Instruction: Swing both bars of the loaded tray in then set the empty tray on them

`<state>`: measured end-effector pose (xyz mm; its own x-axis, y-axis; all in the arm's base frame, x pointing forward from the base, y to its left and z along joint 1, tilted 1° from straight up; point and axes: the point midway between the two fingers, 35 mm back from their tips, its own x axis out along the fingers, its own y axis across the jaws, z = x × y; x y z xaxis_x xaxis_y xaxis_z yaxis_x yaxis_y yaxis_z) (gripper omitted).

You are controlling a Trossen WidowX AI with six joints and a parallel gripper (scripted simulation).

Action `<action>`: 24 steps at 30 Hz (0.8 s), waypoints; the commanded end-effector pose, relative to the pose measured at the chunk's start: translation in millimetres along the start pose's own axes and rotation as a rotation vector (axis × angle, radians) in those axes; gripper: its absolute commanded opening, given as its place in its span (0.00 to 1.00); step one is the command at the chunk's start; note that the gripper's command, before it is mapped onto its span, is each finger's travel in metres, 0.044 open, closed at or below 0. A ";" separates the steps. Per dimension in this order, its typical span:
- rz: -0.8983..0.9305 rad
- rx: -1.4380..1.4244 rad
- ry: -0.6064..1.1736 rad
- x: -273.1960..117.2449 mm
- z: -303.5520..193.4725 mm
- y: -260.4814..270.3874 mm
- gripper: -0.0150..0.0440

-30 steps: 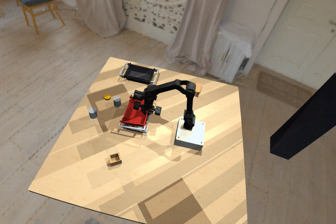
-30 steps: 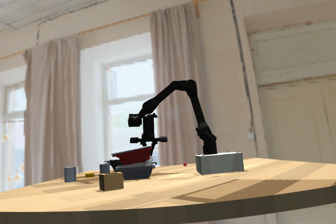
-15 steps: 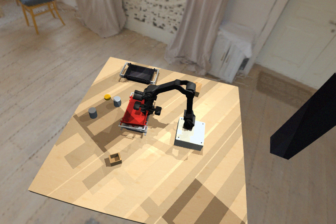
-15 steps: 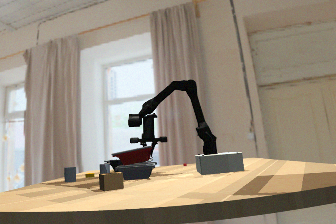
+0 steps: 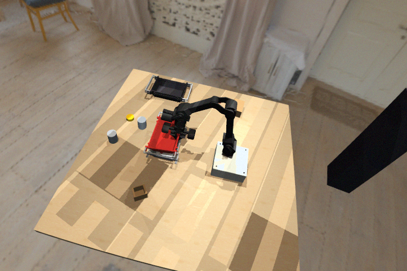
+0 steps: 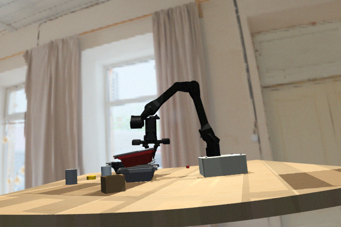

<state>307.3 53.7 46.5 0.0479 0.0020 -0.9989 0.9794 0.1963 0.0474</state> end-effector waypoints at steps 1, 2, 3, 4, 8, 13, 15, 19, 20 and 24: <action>-0.030 0.001 0.000 5.7 0.0 -6.5 0.25; -0.030 0.001 0.000 5.7 0.0 -6.5 0.25; -0.030 0.001 0.000 5.7 0.0 -6.5 0.25; -0.030 0.001 0.000 5.7 0.0 -6.5 0.25; -0.030 0.001 0.000 5.7 0.0 -6.5 0.25; -0.030 0.001 0.000 5.7 0.0 -6.5 0.25; -0.030 0.001 0.000 5.7 0.0 -6.5 0.25; -0.030 0.001 0.000 5.7 0.0 -6.5 0.25; -0.030 0.001 0.000 5.7 0.0 -6.5 0.25; -0.009 0.000 0.000 4.0 0.0 -2.4 0.25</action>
<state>307.5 53.7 46.4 0.0488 0.0022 -0.9988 0.9793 0.1963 0.0483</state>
